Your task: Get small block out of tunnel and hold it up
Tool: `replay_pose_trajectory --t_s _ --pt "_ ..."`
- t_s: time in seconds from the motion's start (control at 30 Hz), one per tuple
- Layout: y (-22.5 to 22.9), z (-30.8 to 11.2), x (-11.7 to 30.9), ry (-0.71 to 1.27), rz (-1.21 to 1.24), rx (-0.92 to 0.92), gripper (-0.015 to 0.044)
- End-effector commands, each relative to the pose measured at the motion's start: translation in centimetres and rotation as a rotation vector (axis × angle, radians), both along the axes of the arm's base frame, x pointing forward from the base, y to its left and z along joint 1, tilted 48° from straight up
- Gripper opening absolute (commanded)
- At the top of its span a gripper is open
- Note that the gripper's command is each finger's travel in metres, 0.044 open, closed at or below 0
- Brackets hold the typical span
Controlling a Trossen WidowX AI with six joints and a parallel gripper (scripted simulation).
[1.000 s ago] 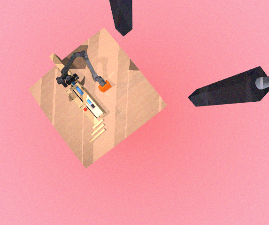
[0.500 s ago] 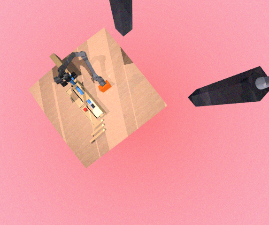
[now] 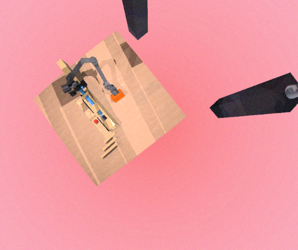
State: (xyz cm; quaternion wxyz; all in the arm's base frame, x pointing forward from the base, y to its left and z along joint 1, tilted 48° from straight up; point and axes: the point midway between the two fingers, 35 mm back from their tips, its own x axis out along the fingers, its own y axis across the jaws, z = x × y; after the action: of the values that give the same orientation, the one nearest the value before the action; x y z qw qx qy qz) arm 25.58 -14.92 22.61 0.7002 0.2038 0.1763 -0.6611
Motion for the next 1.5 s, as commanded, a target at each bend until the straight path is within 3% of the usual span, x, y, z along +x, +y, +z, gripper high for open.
replay_pose_trajectory --t_s 0.0,0.4,0.9,1.07,1.47 --pt "-0.5 -0.6 -0.2 0.005 0.002 0.003 0.044" --pt "-2.0 -1.8 -0.5 0.004 0.003 -0.001 0.044" --pt "-1.5 -1.4 -0.3 0.002 0.0 -0.001 0.0046" --pt "-1.5 -1.4 -0.3 0.002 0.0 -0.001 0.0" --pt "0.4 -4.2 -0.1 0.004 0.001 0.005 0.0"
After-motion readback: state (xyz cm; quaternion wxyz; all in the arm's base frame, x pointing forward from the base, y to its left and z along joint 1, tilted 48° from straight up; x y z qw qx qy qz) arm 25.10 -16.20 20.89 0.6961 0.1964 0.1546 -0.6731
